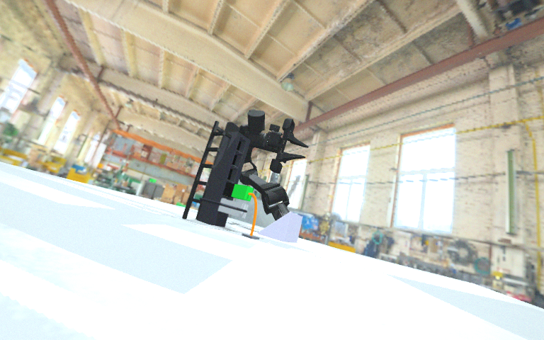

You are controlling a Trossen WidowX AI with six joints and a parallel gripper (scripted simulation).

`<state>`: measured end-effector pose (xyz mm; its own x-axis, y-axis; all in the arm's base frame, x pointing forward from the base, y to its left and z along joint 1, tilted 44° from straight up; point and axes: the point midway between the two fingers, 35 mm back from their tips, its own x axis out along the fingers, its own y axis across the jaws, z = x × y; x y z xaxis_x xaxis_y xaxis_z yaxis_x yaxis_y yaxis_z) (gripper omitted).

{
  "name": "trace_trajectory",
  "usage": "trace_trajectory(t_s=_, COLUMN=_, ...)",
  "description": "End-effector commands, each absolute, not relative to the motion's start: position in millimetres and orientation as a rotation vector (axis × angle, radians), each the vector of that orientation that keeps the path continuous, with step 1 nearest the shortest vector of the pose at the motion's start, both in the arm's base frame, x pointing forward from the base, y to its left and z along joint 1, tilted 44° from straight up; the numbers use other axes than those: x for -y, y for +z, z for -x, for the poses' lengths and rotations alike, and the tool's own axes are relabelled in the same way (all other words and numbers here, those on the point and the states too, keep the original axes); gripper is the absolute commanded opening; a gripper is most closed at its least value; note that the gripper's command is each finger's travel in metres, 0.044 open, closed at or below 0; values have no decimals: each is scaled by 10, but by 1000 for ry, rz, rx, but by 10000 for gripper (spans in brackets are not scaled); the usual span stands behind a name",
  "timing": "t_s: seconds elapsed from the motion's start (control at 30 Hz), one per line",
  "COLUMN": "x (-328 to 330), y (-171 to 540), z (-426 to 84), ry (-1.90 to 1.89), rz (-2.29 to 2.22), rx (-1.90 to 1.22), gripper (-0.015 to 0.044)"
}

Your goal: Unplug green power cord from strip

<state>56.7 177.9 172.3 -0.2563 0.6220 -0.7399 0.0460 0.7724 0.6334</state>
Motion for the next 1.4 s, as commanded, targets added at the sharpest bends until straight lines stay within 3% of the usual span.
trace_trajectory(t_s=0.0, x=-1745, y=1369, z=-1065, ry=580, rz=-55, rx=-1655, gripper=160)
trace_trajectory(t_s=0.6, x=-935, y=693, z=-2388, ry=623, rz=1699, rx=-1674, gripper=160)
trace_trajectory(t_s=1.37, x=-858, y=760, z=-2383, ry=625, rz=1719, rx=-1675, gripper=160)
